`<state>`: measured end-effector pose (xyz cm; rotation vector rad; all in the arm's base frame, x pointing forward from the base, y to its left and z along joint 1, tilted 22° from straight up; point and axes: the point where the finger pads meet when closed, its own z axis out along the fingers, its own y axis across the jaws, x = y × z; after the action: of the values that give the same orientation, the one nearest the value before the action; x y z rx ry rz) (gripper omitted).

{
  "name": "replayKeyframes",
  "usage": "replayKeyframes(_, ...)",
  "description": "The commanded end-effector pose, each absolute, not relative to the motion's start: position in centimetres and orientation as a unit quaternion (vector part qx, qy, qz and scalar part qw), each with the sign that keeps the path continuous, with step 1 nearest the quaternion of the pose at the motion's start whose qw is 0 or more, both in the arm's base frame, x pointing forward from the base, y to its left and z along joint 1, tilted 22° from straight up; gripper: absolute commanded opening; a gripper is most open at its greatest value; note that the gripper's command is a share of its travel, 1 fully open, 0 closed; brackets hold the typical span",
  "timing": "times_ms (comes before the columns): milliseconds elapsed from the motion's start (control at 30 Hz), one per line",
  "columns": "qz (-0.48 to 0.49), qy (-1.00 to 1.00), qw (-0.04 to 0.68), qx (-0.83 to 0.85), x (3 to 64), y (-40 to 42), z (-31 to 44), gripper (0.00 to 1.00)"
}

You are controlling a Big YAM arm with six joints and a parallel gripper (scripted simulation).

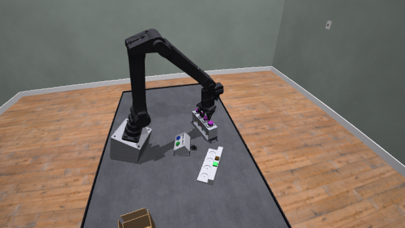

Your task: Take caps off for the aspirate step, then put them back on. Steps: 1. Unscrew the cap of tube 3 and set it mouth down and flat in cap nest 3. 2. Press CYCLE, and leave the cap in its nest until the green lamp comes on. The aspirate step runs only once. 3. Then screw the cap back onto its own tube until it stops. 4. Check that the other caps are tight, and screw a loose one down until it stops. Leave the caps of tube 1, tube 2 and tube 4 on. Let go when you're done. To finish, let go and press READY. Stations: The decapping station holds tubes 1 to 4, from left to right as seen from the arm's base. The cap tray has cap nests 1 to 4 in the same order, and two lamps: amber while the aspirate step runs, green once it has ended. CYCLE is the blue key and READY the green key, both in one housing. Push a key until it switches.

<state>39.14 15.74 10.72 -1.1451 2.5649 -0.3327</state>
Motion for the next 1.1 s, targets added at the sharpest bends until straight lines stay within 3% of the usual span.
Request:
replayKeyframes(0,-0.116,0.898,0.165,-0.390,39.6,15.1,10.9,0.49)
replayKeyframes(200,-0.116,0.898,0.166,-0.390,39.6,15.1,10.9,0.49)
replayKeyframes(233,-0.115,0.896,0.170,-0.394,40.0,15.9,11.6,0.00)
replayKeyframes(700,-0.115,0.896,0.170,-0.394,40.0,15.9,11.6,0.00)
replayKeyframes(1067,-0.084,0.956,0.181,-0.214,39.6,15.0,10.6,0.00)
